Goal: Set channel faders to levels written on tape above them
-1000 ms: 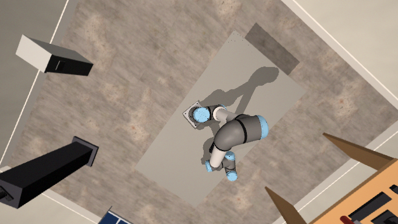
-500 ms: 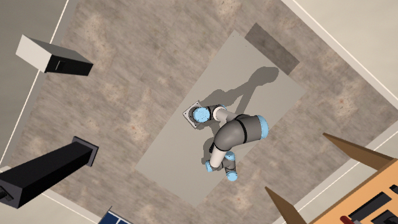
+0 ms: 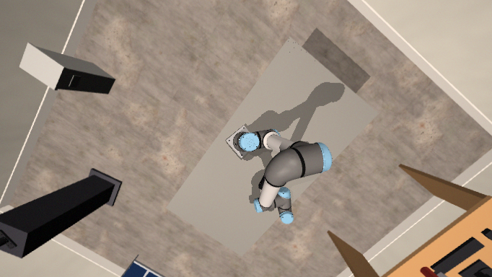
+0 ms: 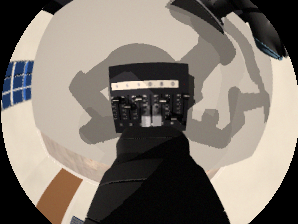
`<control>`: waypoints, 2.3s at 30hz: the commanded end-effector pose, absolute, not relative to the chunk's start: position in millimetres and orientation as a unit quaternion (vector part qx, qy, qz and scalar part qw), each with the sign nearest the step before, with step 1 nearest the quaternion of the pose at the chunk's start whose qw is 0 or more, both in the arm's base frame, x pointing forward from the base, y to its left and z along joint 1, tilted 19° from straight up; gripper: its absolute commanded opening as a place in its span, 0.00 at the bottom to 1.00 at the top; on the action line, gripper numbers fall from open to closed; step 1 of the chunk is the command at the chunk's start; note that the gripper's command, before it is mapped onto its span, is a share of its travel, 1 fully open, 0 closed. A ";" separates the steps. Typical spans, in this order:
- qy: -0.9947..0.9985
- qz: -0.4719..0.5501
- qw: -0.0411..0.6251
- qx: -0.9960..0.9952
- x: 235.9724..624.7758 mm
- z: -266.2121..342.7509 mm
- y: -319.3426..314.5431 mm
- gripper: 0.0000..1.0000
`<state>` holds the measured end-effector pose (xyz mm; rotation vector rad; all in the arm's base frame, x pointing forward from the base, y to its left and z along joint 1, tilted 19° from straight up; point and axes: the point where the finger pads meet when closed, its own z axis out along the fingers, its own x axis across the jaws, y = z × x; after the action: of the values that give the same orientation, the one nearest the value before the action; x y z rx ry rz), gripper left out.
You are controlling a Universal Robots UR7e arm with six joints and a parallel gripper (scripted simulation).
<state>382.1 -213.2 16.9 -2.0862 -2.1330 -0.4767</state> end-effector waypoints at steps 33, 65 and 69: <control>-0.705 -0.158 0.059 -0.689 373.4 41.1 -221.6 0.00; -0.705 -0.158 0.059 -0.689 369.8 66.3 -229.7 1.00; -0.705 -0.158 0.059 -0.689 367.5 82.2 -234.9 1.00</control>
<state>368.9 -229.9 68.6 -2.0859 -2.1326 -0.4783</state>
